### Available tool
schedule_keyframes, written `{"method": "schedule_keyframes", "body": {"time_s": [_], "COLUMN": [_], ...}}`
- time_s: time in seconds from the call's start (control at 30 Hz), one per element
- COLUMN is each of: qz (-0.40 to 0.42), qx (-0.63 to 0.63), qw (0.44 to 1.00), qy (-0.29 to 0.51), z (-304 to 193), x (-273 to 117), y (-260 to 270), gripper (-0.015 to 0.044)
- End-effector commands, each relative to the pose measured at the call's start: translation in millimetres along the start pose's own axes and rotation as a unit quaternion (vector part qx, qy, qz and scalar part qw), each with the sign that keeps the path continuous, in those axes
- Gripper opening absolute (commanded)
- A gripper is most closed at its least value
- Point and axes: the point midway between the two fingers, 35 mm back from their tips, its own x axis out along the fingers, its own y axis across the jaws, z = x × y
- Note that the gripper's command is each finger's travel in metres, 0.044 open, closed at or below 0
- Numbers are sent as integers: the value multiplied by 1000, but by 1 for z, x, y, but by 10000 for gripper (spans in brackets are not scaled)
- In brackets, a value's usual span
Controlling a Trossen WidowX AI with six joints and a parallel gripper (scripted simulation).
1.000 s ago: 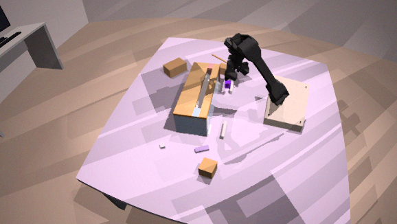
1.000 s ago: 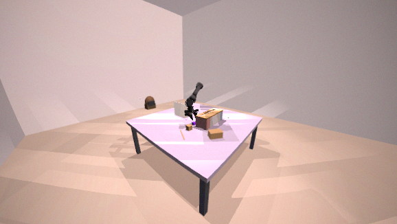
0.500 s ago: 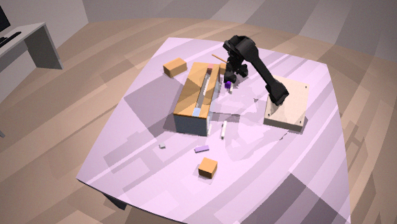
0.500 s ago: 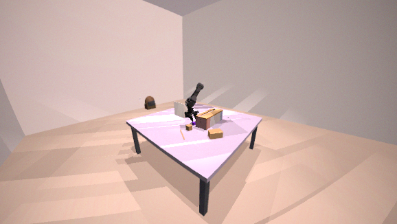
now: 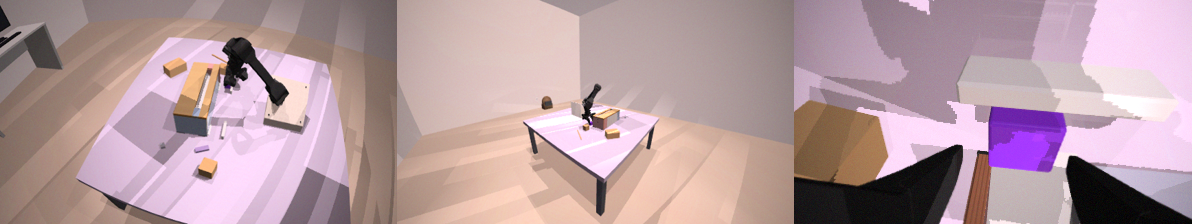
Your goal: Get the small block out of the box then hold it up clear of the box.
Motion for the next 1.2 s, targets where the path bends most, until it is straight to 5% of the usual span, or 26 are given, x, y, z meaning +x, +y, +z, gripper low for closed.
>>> {"method": "schedule_keyframes", "body": {"time_s": [0.0, 0.27, 0.5, 0.7, 1.17], "qz": [-3, -4, -4, -3, 0], "qx": [3, 3, 3, 3, 3], "qw": [1000, 1000, 1000, 1000, 1000], "qy": [0, 0, 0, 0, -1], "z": [4, 9, 9, 5, -17], "x": [5, 14, 14, 8, -44], "y": [-2, -3, -3, -2, -1], "gripper": [285, 285, 101, 3, 0]}}
